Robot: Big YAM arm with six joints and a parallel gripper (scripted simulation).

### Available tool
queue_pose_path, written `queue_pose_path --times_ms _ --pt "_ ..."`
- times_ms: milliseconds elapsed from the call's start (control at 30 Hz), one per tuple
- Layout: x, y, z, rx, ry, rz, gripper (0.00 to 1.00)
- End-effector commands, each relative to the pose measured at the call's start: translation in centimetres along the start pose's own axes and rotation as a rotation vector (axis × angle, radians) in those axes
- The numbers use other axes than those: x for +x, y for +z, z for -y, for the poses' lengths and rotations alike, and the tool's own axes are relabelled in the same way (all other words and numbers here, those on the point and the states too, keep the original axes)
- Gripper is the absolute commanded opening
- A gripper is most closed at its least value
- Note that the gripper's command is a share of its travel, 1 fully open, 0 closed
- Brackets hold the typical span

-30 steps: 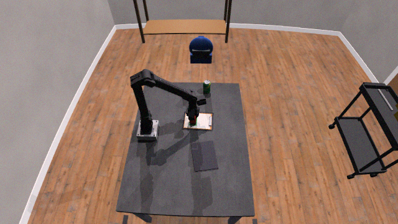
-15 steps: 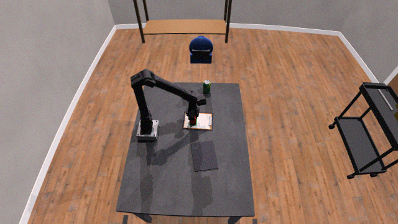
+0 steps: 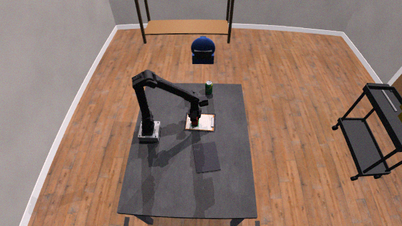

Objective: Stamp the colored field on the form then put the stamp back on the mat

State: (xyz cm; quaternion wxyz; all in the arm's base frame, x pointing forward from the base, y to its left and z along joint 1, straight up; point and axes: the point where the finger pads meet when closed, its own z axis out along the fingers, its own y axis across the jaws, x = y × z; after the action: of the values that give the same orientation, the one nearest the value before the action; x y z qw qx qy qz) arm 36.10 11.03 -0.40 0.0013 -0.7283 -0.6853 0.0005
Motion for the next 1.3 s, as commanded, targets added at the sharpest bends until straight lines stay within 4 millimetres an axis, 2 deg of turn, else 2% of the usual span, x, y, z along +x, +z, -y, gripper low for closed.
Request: queue_pose_path --times_ms 0,1267 --pt "0.15 1.27 -0.13 -0.001 0.002 0.002 0.33" --pt "0.15 2.17 -0.11 -0.001 0.002 0.002 0.33"
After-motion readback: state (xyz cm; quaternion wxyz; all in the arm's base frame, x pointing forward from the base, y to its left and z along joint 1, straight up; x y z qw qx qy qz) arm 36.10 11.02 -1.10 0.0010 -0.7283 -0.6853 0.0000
